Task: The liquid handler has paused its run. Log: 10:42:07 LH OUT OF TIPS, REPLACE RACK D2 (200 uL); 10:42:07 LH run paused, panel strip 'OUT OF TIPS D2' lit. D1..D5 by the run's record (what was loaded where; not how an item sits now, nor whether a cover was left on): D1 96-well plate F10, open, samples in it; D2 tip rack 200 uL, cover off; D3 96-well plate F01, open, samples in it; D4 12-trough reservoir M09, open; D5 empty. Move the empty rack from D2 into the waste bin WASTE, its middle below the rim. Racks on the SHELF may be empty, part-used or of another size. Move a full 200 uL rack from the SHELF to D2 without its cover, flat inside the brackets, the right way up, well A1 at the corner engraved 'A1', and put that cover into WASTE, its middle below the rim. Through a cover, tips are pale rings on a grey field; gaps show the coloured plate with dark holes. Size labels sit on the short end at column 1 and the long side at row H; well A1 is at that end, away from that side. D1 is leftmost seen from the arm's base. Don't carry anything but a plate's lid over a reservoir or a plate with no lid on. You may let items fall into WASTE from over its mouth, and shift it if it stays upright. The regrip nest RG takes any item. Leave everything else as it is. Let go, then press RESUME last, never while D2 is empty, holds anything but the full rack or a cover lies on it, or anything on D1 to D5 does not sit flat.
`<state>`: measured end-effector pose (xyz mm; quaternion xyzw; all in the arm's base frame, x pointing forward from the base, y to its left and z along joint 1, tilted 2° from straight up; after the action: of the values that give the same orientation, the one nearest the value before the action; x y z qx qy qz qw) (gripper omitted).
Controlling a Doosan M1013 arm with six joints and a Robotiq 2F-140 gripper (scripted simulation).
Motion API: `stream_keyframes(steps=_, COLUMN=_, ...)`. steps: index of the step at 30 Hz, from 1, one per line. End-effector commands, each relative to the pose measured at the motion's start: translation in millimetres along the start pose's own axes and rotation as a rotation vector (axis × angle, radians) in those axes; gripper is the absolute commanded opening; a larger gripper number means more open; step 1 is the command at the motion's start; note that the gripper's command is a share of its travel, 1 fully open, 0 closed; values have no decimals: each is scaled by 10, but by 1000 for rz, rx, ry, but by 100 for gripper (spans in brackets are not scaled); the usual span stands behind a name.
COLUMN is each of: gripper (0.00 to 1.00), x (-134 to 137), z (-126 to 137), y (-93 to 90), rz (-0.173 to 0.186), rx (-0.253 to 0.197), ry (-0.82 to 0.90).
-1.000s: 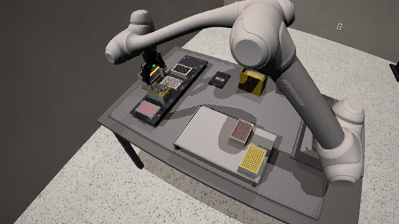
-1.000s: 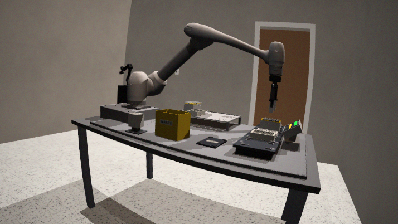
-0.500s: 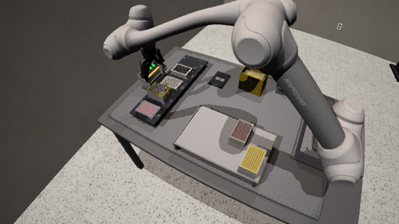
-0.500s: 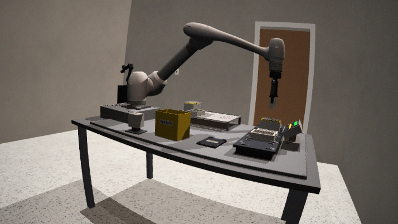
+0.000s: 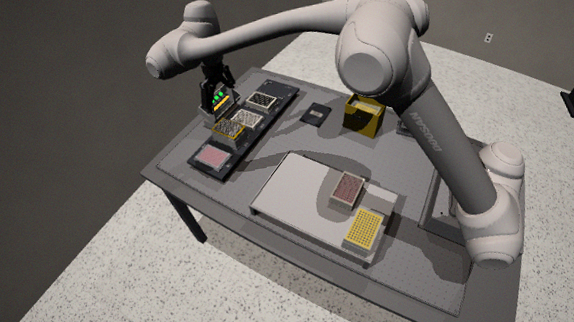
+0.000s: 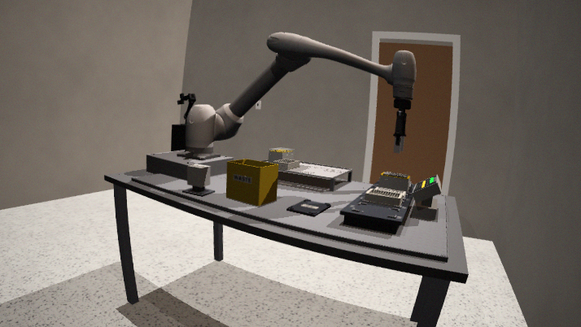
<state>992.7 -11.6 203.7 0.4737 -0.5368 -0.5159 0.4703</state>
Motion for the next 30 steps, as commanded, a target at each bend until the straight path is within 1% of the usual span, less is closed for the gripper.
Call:
stream_keyframes(steps=1, gripper=77, x=0, z=0, y=29, rz=0, rx=0, ry=0)
stream_keyframes(steps=17, gripper=77, x=0, z=0, y=279, rz=0, rx=0, ry=0)
stream_keyframes(steps=19, gripper=77, x=0, z=0, y=279, rz=0, rx=0, ry=0)
stream_keyframes(steps=30, gripper=77, x=0, z=0, y=462, rz=0, rx=0, ry=0)
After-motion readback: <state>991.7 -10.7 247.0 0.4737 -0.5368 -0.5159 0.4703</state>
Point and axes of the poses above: the point where the finger pads meet when closed, its own y axis back along the fingers, its own x axis across the jaws, z = x × y, the point moved 3 cm from there along y, back along the fingers, and after that the axes turned 2 degrees about y, right-handed, at the moved point
